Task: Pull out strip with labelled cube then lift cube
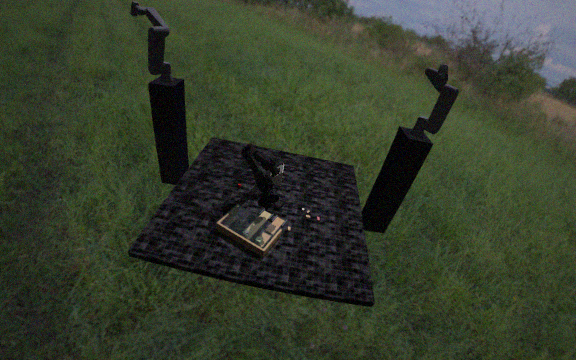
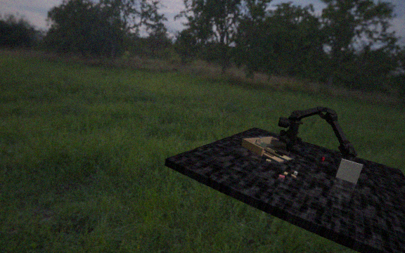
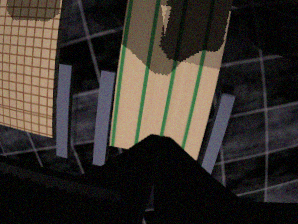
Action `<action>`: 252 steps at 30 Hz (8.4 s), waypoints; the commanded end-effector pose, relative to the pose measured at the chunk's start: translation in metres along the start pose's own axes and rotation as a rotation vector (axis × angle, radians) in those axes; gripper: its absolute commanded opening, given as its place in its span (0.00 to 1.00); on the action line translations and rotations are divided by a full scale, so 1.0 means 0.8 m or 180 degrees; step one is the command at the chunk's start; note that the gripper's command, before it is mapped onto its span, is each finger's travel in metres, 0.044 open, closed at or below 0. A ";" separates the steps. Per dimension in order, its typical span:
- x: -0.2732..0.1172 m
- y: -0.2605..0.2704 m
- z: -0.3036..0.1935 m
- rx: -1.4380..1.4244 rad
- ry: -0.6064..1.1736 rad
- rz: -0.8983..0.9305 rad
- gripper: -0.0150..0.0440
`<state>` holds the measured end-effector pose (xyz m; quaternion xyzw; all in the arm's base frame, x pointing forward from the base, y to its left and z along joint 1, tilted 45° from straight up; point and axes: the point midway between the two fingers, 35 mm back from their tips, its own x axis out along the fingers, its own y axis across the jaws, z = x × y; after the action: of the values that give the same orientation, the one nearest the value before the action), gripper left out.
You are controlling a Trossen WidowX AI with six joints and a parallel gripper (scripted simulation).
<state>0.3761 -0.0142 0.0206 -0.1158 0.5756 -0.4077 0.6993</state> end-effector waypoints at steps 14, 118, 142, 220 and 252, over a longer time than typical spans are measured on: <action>0.034 0.000 0.001 -0.0015 -0.0009 -0.0017 0.25; 0.058 0.002 -0.093 -0.0021 -0.0002 -0.0022 0.25; 0.058 0.003 -0.141 -0.0025 0.0002 -0.0020 0.25; -0.003 0.007 -0.119 0.0363 0.0003 -0.0015 1.00; -0.024 -0.002 0.041 0.0375 -0.0012 -0.0016 1.00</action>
<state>0.3980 -0.0100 0.0413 -0.0738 0.5494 -0.4429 0.7046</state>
